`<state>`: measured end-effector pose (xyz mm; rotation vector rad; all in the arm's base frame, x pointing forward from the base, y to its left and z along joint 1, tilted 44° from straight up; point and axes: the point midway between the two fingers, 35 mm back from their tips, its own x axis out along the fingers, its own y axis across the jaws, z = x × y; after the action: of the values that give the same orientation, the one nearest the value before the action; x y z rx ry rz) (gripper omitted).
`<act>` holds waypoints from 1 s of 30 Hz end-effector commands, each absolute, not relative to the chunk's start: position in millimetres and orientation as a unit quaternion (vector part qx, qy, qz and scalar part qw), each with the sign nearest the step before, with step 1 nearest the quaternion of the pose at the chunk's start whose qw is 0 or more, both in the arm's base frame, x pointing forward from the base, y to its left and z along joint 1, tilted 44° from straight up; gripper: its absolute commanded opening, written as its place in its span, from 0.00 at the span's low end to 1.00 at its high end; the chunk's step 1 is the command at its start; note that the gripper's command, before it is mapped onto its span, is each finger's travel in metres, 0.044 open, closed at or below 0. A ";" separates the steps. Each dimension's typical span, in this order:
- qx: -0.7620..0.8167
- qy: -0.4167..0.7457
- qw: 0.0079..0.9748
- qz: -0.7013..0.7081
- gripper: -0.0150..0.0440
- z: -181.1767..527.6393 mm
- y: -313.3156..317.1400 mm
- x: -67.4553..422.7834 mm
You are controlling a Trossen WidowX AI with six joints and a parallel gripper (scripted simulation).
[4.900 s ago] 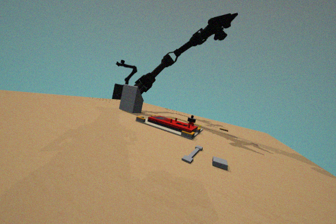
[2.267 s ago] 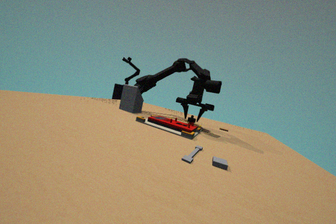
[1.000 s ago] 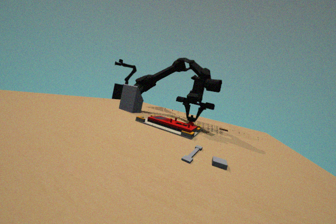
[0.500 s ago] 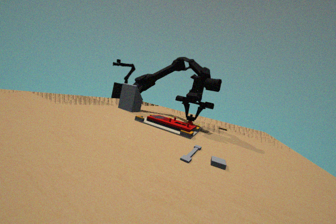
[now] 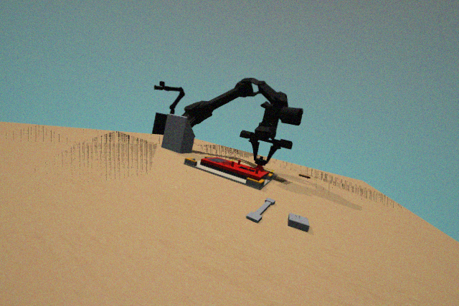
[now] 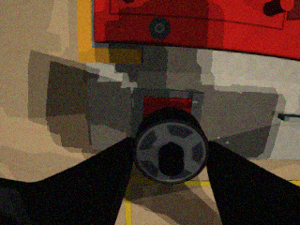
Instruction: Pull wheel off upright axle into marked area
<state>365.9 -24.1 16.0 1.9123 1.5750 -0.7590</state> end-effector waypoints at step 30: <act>0.717 0.577 0.268 -0.285 0.25 30.0 -40.1 360.6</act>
<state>361.5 -35.7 27.2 1.9321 1.5662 -0.7686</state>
